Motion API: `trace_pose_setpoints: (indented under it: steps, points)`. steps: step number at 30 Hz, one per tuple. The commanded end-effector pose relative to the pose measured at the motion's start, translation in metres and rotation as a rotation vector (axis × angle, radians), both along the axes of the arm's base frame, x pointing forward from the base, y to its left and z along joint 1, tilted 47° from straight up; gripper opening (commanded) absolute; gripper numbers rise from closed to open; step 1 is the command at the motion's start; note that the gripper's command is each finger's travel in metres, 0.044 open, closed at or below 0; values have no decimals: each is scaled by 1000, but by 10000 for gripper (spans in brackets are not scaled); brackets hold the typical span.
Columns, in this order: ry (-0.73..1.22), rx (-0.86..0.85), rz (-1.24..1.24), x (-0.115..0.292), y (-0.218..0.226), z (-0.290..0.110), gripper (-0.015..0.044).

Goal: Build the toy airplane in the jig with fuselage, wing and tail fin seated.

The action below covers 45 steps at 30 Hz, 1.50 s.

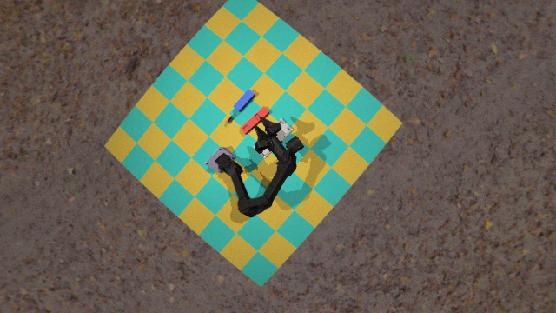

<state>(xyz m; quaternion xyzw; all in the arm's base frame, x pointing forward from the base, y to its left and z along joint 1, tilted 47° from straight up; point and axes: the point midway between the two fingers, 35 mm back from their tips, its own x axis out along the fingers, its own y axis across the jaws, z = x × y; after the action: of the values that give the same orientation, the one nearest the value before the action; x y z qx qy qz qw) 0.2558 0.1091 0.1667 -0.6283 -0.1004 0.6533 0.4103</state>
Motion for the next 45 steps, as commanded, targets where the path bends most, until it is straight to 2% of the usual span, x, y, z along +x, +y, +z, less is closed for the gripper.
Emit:
trace_pose_setpoints:
  steps: [1,4,12,19,23,32,38,45]
  points:
    - [0,0,0,0,0,0,426]
    - [122,-42,-92,0,1,-10,440]
    - [618,-340,-670,-3,1,-56,440]
    - [765,-604,-1274,-6,-2,-86,440]
    - [710,-706,-1534,-6,-4,-97,440]
    - [506,-735,-2000,-2,-5,-109,440]
    - [317,-639,-2283,2,-3,-114,440]
    - [53,-411,-2547,9,3,-117,440]
